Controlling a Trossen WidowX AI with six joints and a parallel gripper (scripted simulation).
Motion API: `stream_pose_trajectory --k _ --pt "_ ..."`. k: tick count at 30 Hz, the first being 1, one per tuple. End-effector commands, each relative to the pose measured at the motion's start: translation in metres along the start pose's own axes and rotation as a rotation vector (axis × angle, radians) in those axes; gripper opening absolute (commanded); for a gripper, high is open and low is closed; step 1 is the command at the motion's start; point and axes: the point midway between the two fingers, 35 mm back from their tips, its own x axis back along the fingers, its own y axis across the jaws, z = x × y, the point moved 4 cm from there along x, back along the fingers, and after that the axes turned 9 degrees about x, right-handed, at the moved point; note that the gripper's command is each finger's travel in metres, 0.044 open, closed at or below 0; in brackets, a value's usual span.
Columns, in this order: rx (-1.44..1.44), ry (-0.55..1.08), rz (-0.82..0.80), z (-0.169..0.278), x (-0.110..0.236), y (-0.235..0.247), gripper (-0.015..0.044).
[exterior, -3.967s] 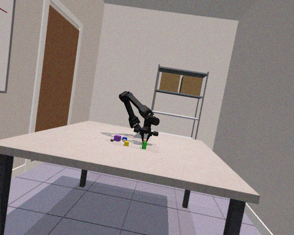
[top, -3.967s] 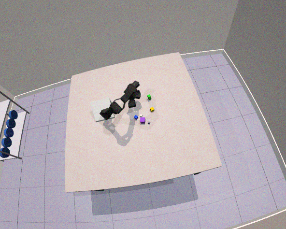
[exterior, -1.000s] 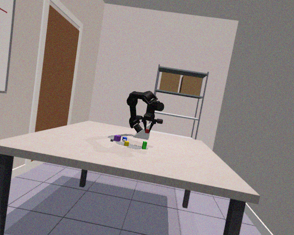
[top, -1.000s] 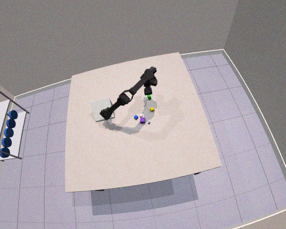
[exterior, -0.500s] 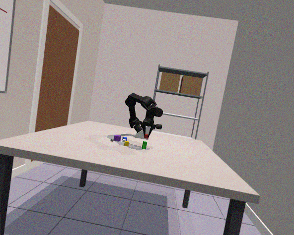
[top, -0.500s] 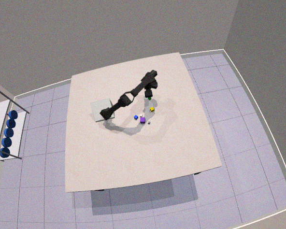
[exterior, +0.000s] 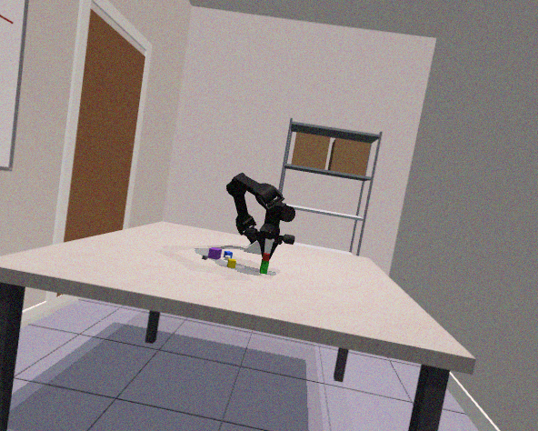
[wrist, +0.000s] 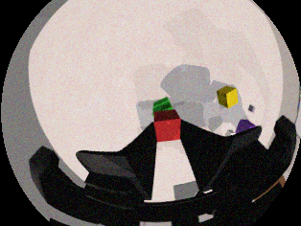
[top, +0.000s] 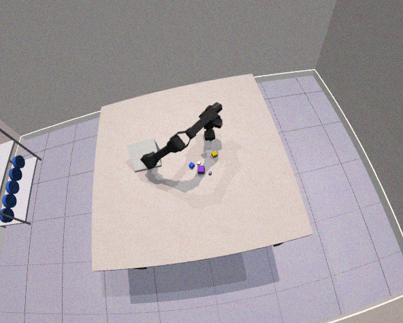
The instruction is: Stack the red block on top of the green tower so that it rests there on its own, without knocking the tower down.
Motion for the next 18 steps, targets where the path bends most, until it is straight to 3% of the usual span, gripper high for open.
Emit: stream_pose_trajectory --k 1,16,18 --pt "0.006 -0.007 0.004 -0.0001 0.0 0.0002 0.0" --pt "0.006 -0.007 0.004 -0.0001 0.0035 0.0001 0.0" --pt "0.002 -0.003 0.0 0.0004 -0.0003 0.0006 0.0053"
